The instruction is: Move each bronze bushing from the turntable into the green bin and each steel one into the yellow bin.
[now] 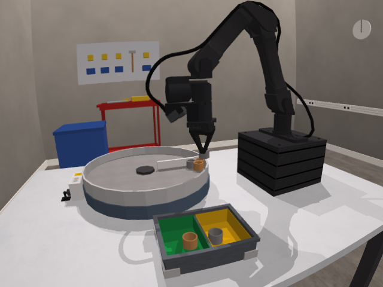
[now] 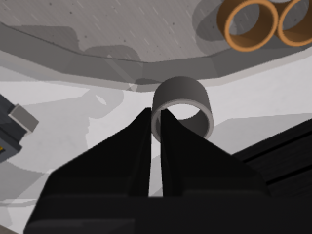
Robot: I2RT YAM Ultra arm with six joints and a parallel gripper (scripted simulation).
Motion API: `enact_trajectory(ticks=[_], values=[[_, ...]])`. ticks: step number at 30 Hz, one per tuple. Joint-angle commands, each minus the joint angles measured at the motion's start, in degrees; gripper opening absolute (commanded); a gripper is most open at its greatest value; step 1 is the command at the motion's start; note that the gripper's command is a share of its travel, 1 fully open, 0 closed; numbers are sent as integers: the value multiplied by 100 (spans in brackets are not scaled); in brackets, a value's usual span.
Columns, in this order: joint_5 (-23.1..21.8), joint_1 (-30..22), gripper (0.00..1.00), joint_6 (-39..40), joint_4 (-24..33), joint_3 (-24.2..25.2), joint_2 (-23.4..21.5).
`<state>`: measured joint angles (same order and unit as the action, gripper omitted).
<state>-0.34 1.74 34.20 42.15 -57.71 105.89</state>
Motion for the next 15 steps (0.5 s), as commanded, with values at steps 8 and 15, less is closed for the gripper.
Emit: enact_trajectory(ticks=[8,15], values=[[26,-972,0,1810,94,-420,206],[27,-1577,0,2931,166,-735,429]])
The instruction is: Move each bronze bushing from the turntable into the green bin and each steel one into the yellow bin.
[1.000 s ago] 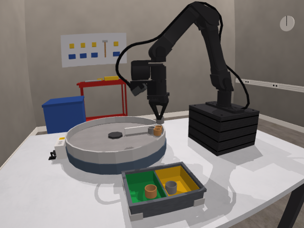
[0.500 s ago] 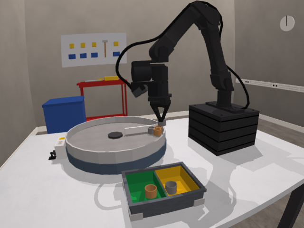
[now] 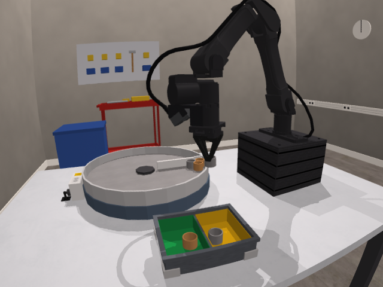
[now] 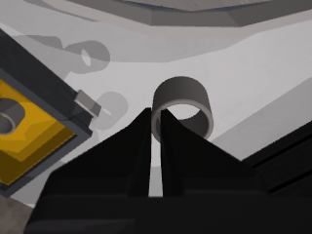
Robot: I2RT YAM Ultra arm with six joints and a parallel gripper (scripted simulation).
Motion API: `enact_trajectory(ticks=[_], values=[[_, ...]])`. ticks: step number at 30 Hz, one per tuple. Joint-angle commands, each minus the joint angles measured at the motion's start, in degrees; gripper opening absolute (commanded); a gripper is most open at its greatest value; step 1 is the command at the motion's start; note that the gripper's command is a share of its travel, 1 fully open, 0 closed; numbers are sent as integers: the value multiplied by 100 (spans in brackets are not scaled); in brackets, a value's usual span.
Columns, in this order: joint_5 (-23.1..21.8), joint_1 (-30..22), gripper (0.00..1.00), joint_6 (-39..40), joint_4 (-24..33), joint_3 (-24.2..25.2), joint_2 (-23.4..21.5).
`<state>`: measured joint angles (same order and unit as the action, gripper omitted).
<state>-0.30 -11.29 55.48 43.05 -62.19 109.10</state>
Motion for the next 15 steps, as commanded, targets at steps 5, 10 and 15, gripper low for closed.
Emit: enact_trajectory(ticks=[5,10,15], values=[[15,-897,0,1988,175,-730,411],[29,-1499,0,3209,342,-1361,828],[68,-1835,0,3958,545,-1876,1162]])
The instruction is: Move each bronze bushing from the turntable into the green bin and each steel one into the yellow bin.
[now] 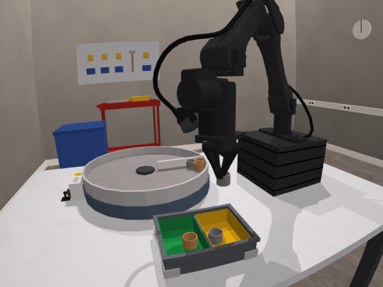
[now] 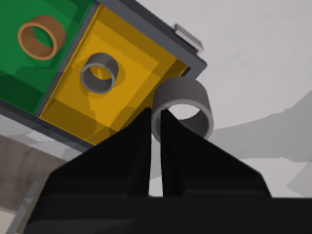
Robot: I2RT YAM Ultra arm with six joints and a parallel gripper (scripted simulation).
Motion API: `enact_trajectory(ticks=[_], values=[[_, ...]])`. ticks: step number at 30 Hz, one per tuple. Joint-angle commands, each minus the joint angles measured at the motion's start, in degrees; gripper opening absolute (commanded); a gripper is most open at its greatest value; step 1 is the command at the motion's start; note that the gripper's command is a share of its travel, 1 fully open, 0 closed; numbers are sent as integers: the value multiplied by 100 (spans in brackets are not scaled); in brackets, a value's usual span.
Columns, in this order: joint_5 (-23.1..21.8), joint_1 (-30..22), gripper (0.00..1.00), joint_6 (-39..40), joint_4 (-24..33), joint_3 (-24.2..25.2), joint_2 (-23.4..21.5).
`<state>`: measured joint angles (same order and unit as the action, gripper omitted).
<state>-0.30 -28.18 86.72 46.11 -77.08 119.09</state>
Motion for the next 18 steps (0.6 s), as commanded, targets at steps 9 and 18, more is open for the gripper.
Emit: enact_trajectory(ticks=[9,18], values=[[89,-707,0,2188,718,-1577,881],[99,-918,0,2756,1066,-2271,1283]])
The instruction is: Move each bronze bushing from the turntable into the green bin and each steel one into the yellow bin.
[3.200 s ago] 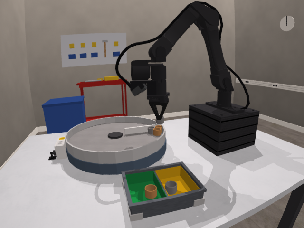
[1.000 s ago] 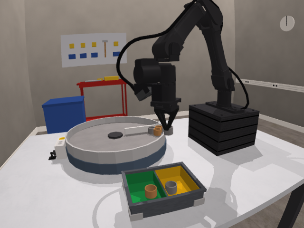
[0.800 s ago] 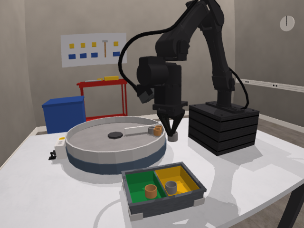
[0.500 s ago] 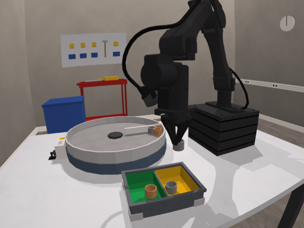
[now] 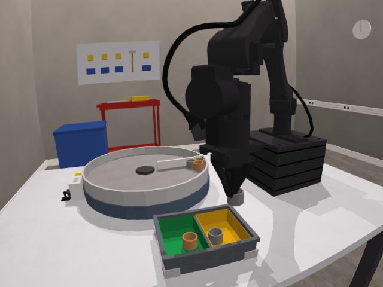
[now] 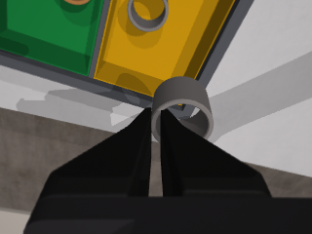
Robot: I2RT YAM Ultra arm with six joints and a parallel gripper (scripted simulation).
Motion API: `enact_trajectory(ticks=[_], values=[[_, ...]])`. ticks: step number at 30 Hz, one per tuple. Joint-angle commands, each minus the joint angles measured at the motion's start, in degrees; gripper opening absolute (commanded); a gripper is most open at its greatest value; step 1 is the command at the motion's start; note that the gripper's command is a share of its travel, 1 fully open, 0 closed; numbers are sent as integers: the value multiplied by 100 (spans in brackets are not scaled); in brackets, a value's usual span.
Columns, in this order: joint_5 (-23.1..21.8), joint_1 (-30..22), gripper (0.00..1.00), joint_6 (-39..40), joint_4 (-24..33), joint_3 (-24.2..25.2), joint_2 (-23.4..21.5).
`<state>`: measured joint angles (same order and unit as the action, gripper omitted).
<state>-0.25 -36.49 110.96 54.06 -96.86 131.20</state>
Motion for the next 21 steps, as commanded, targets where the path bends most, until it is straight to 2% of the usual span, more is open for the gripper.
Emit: enact_trajectory(ticks=[1,9,21], values=[[94,-108,0,385,299,-354,108],[94,-161,0,613,445,-645,194],[96,-133,0,621,472,-683,232]])
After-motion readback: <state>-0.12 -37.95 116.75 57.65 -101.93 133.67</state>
